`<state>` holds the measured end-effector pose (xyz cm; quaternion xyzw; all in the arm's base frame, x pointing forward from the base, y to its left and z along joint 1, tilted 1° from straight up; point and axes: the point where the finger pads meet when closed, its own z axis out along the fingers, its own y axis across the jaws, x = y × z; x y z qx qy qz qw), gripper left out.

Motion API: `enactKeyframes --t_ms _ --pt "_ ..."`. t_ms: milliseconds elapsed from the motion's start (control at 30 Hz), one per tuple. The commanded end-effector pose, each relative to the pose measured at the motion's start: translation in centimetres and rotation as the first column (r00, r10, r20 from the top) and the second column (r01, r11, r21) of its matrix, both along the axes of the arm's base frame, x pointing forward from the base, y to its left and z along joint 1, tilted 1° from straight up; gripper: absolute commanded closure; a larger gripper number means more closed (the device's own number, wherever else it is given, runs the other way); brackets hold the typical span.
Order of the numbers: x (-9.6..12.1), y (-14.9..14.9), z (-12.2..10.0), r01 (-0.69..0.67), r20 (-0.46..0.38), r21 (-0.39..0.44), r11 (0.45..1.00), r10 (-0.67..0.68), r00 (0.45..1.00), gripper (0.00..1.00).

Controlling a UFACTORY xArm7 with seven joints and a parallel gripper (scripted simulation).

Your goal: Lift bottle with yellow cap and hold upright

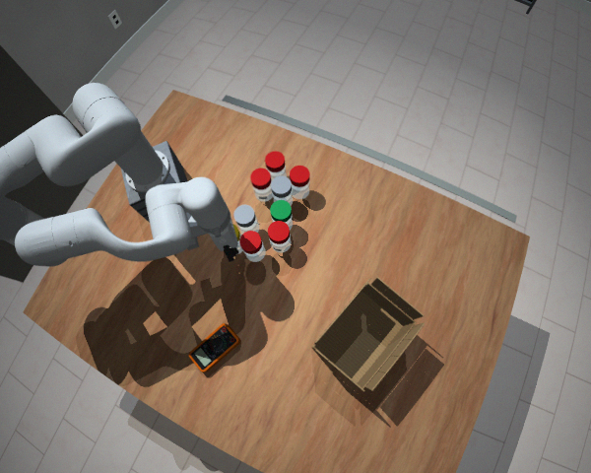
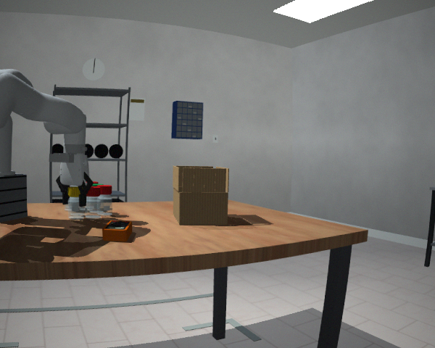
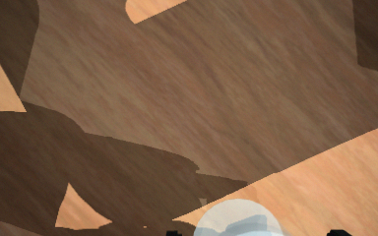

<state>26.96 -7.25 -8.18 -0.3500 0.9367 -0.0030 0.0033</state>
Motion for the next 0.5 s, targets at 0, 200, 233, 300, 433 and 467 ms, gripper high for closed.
enactKeyframes --t_ms 0,200,233,300,433,467 --pt "0.27 0.18 0.04 -0.001 0.002 -0.001 1.000 0.001 1.000 0.21" --pt "0.58 0.43 -0.01 -0.001 0.002 -0.001 1.000 0.001 1.000 0.21" --pt "0.61 0.46 -0.01 -0.001 0.002 -0.001 1.000 0.001 1.000 0.21" --pt "0.66 0.50 -0.02 -0.001 0.002 -0.001 1.000 0.001 1.000 0.21" --pt "0.72 0.56 -0.03 -0.001 0.002 -0.001 1.000 0.001 1.000 0.21" --pt "0.73 0.57 -0.03 -0.001 0.002 -0.001 1.000 0.001 1.000 0.21"
